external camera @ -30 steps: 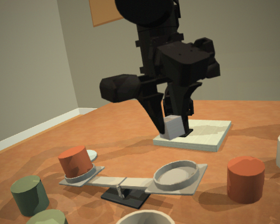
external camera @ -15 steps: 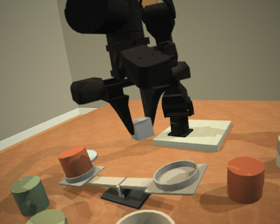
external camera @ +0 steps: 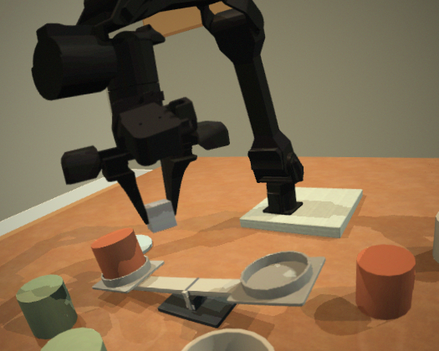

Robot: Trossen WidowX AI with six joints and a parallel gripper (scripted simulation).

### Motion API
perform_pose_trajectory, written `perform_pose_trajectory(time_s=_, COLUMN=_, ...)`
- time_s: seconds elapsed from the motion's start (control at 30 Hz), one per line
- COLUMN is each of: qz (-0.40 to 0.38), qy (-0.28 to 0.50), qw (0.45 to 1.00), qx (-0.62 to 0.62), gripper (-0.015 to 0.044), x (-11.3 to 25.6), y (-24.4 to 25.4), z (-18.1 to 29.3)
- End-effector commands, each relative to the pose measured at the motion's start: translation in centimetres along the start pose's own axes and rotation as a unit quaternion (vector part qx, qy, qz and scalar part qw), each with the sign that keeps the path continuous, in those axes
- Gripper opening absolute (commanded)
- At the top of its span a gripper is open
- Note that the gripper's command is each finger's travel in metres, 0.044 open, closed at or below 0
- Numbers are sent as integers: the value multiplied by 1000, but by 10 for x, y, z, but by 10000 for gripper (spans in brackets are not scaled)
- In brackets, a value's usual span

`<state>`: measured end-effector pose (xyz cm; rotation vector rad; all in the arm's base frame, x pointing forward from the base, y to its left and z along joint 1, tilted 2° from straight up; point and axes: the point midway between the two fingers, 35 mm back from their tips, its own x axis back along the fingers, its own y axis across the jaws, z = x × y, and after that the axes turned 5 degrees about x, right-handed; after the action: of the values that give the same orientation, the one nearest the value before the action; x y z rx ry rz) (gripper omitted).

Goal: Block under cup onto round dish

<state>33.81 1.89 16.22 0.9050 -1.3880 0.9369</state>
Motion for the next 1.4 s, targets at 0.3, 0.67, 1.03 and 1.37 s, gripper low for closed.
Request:
perform_pose_trajectory(time_s=0.3, qz=3, qy=5, qw=1000, qx=1, gripper=0, x=-18, y=-24, z=69)
perform_pose_trajectory(time_s=0.67, qz=10, qy=12, qw=999, qx=-32, gripper=0, x=-28, y=-32, z=117)
perform_pose_trajectory(time_s=1.03, qz=5, qy=18, qw=1000, qx=-17, gripper=0, x=-42, y=-29, z=177)
perform_pose_trajectory(time_s=1.37, qz=-3, qy=21, qw=1000, qx=-3, gripper=0, x=-55, y=-15, z=231)
